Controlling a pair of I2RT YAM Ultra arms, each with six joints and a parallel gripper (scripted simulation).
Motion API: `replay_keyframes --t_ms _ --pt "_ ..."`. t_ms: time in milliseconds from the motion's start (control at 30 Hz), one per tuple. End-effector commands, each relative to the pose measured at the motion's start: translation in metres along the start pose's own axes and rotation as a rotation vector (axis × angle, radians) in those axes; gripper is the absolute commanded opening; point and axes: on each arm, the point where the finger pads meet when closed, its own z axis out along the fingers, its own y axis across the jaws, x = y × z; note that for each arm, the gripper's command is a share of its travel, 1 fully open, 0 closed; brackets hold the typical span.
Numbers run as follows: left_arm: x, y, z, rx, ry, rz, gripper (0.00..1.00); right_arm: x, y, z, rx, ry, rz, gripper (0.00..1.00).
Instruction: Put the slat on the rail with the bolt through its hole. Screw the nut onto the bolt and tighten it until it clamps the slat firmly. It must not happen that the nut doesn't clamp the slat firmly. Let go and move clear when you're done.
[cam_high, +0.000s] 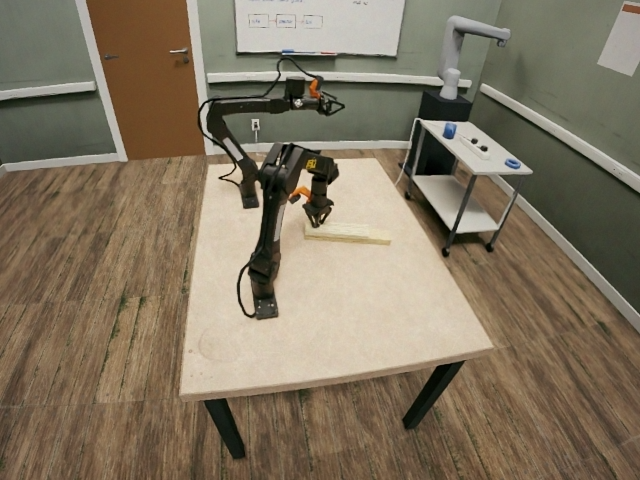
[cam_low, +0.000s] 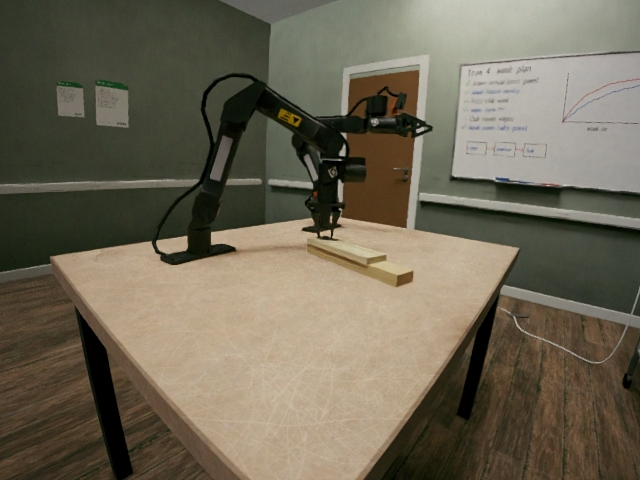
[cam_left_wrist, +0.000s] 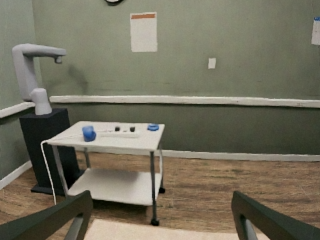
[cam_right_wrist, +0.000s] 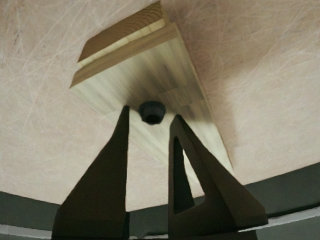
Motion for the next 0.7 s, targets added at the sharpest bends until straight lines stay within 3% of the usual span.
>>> replay_keyframes --t_ms 0,667 --pt "-0.0049 0.0000 -0.0011 0.000 -0.014 0.000 1.00 -0.0024 -0.0028 0.0003 0.009 -0.016 -0.003 0.34" --pt "-0.0049 0.0000 -0.0011 0.000 -0.014 0.000 1.00 -0.0025 -0.0028 0.0049 0.008 -0.016 -0.003 0.34"
